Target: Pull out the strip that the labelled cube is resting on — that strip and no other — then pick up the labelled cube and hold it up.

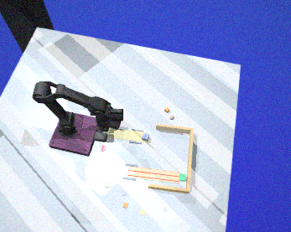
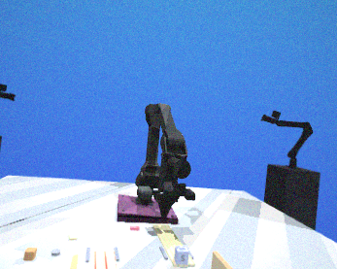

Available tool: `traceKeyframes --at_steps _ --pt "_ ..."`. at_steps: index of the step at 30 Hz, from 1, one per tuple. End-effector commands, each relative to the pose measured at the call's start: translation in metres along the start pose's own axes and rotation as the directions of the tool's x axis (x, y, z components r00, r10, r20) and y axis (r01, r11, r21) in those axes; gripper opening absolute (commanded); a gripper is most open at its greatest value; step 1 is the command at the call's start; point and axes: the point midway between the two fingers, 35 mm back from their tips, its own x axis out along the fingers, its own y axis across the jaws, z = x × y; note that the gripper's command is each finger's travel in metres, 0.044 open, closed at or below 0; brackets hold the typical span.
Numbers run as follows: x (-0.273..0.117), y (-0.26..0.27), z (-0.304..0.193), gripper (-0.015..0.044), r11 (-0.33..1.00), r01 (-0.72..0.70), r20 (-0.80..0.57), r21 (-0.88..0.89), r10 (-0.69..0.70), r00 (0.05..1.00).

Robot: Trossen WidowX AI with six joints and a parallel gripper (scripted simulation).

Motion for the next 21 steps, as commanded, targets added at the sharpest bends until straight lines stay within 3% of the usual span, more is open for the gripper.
traceKeyframes --at_steps 1,2,7,18,21 --pt "-0.016 0.000 0.004 0.0000 1.000 0.003 0.007 -0.001 -0.003 1.000" --pt "-0.016 0.000 0.004 0.0000 1.000 0.003 0.007 -0.001 -0.003 1.000" --pt "-0.016 0.000 0.028 0.0131 0.993 0.002 0.009 0.120 -0.003 1.000" --pt "-0.021 -0.002 0.066 0.0420 0.992 0.001 0.013 0.127 -0.003 1.000" --pt "-0.023 -0.002 0.077 0.0440 0.992 0.001 0.014 0.127 -0.003 1.000"
